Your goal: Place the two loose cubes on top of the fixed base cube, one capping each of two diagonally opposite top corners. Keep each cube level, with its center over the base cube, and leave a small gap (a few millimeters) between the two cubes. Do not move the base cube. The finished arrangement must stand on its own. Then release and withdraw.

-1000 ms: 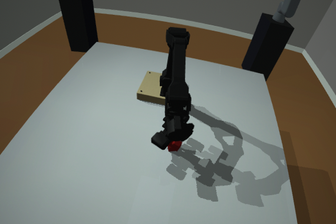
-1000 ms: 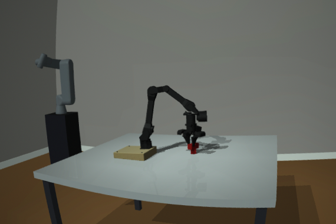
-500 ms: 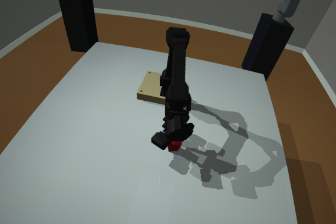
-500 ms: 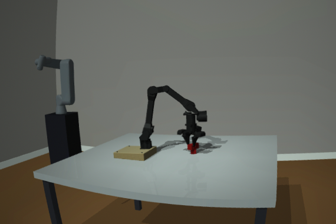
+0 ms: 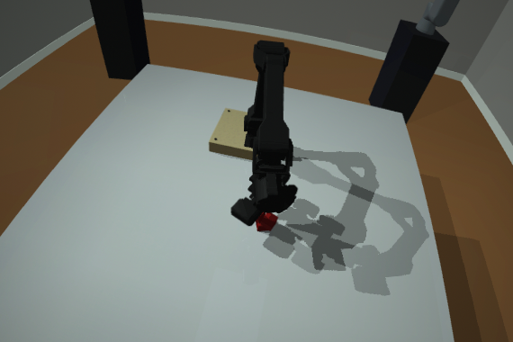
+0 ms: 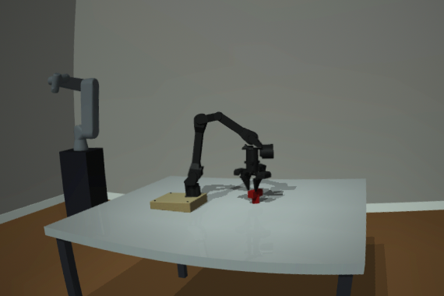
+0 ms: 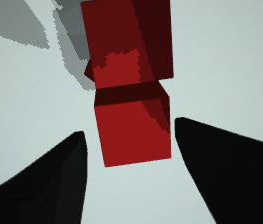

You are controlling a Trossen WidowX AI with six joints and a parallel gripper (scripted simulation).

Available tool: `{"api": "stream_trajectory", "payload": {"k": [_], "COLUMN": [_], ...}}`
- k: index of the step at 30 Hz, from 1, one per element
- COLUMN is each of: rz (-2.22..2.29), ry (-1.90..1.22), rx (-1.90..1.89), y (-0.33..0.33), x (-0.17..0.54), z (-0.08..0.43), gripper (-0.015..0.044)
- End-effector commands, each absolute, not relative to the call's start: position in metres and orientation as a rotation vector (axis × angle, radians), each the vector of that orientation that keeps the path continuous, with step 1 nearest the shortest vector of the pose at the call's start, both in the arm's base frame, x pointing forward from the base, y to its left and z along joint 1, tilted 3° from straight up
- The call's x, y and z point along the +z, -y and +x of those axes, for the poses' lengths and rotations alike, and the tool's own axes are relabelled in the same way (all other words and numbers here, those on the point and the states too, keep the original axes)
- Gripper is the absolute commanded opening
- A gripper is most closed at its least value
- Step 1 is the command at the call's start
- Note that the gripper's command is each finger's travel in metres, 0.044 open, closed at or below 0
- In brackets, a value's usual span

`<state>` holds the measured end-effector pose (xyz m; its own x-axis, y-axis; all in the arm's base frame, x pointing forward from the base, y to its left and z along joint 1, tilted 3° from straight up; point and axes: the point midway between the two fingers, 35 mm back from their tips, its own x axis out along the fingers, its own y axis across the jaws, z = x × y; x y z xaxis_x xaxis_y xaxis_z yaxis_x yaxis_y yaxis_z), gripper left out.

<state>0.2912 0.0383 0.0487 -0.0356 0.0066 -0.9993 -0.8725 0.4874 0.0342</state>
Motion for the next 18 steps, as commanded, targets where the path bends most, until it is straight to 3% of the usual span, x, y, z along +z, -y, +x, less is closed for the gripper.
{"api": "stream_trajectory", "payload": {"k": [1, 18], "rz": [-0.814, -0.814], "ry": [-1.421, -1.421], "rx": [0.842, 0.842], "y": [-0.038, -0.038], "x": [0.057, 0.072], "z": [0.294, 0.294], "gripper": [0.0205, 0.0205]}}
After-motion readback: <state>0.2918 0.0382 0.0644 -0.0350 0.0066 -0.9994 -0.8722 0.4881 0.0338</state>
